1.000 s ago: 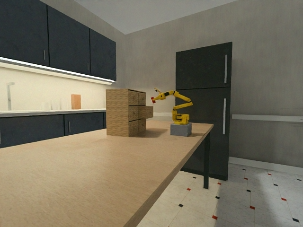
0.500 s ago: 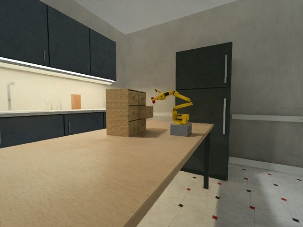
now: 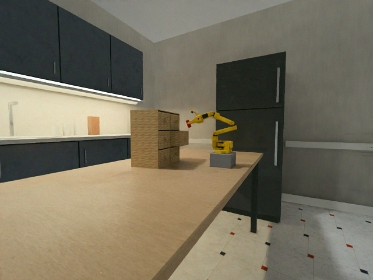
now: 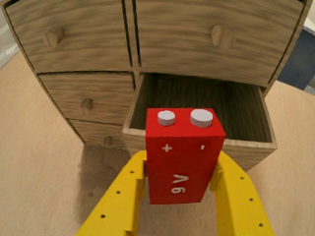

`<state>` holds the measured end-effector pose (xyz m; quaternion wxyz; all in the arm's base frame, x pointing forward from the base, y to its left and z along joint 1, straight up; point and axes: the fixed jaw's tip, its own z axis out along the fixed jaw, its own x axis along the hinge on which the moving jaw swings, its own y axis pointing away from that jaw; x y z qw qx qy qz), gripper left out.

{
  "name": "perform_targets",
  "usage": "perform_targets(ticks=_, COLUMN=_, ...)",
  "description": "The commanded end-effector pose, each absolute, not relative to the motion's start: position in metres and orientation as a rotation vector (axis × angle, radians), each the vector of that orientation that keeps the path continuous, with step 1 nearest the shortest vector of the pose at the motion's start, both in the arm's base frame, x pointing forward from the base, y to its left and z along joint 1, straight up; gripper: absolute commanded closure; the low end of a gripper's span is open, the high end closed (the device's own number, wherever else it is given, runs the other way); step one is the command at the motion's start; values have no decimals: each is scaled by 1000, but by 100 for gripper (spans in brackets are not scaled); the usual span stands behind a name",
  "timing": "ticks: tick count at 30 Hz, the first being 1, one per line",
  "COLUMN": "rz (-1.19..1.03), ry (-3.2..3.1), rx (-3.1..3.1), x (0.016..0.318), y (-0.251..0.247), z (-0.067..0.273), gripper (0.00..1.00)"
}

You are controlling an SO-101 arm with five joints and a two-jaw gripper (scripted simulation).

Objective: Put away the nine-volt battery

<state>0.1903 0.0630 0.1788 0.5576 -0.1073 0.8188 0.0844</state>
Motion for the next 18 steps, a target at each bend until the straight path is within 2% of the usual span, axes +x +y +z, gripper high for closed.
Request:
perform_targets(ticks=1, rz=194, ry=1902, rx=-252, x=191, y=62, z=186, gripper=100)
perform_targets(ticks=18, rz=195, ry=1902, rx=-254, x=191, y=62, z=184, gripper=100)
